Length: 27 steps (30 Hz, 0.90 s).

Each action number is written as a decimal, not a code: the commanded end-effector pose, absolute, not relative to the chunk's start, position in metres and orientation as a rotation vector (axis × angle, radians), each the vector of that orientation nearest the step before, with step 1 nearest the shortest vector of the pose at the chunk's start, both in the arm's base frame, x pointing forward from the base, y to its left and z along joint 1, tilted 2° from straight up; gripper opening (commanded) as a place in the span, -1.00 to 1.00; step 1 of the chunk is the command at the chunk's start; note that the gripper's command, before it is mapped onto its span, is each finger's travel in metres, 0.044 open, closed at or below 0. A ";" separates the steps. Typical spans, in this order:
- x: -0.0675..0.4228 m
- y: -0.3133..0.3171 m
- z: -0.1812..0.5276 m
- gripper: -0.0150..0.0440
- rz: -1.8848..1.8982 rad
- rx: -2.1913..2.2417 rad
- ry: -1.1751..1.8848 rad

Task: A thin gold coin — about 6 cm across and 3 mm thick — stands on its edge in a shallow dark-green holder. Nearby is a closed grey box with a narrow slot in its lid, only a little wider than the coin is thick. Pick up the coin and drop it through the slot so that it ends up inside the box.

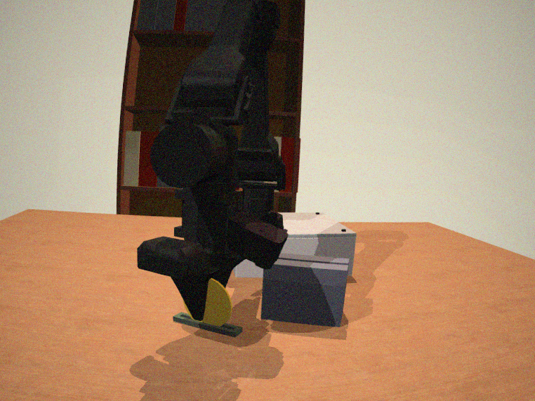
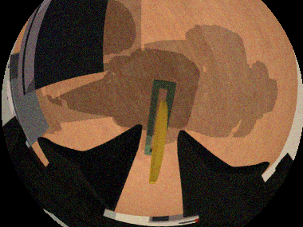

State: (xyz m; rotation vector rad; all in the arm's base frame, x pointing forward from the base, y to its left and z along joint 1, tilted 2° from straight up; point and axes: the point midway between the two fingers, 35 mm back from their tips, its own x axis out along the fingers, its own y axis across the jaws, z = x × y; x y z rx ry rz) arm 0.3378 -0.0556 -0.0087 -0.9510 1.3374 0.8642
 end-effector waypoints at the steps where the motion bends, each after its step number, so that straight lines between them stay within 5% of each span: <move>1: 0.336 -0.055 -0.016 0.05 0.875 -0.948 1.338; 7: 0.336 -0.055 -0.016 -0.48 0.875 -0.948 1.338; 27: 0.338 -0.055 0.005 -0.49 0.875 -0.948 1.337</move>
